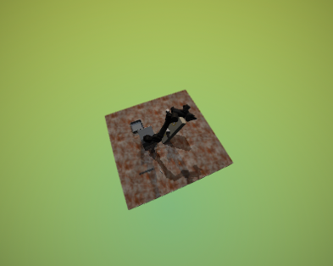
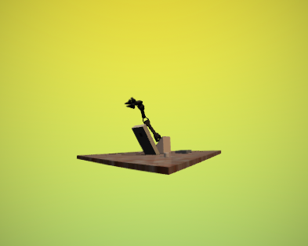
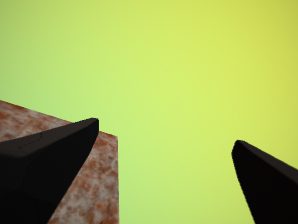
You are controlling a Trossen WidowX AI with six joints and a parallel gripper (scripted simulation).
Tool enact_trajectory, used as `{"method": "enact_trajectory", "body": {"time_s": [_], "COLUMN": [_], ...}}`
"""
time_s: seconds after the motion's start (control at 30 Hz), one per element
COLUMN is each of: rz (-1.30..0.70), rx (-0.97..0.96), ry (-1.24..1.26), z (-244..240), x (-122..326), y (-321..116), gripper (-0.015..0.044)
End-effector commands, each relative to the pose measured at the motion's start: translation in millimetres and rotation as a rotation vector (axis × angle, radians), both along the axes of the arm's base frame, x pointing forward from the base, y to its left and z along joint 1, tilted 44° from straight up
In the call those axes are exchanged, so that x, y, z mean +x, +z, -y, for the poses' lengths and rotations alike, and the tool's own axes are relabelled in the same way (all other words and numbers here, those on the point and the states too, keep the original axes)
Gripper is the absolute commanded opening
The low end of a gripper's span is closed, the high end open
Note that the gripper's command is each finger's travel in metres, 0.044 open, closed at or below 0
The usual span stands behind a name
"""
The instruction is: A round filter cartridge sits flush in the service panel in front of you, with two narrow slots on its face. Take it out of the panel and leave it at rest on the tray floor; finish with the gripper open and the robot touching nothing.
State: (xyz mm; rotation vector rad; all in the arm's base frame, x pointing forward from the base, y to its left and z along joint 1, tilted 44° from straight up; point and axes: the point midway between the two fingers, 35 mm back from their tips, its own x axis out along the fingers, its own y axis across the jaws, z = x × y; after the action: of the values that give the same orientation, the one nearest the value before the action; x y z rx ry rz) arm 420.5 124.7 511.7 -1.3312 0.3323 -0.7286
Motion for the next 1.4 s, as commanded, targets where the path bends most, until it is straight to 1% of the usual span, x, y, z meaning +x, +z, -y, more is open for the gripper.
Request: {"method": "enact_trajectory", "body": {"time_s": [0.0, 0.07, 0.33, 0.37, 0.57, 0.97, 1.37], "rz": [0.005, 0.044, 0.245, 0.268, 0.393, 0.532, 0.712], "rx": [0.008, 0.069, 0.473, 0.527, 0.858, 1.228, 1.584], "ry": [0.004, 0.036, 0.193, 0.207, 0.252, 0.226, 0.106], "z": [-0.5, -4.3, -21.7, -23.1, -27.2, -23.5, -8.2], "x": [0.2, 1.9, 3.6, 2.8, -7.5, -29.9, -64.3], "y": [-1.2, -10.9, -77.8, -87.0, -144.2, -210.1, -278.5], "gripper": [0.0374, 0.0321, 0.0111, 0.0103, 0.0103, 0.0103, 0.0103]}}
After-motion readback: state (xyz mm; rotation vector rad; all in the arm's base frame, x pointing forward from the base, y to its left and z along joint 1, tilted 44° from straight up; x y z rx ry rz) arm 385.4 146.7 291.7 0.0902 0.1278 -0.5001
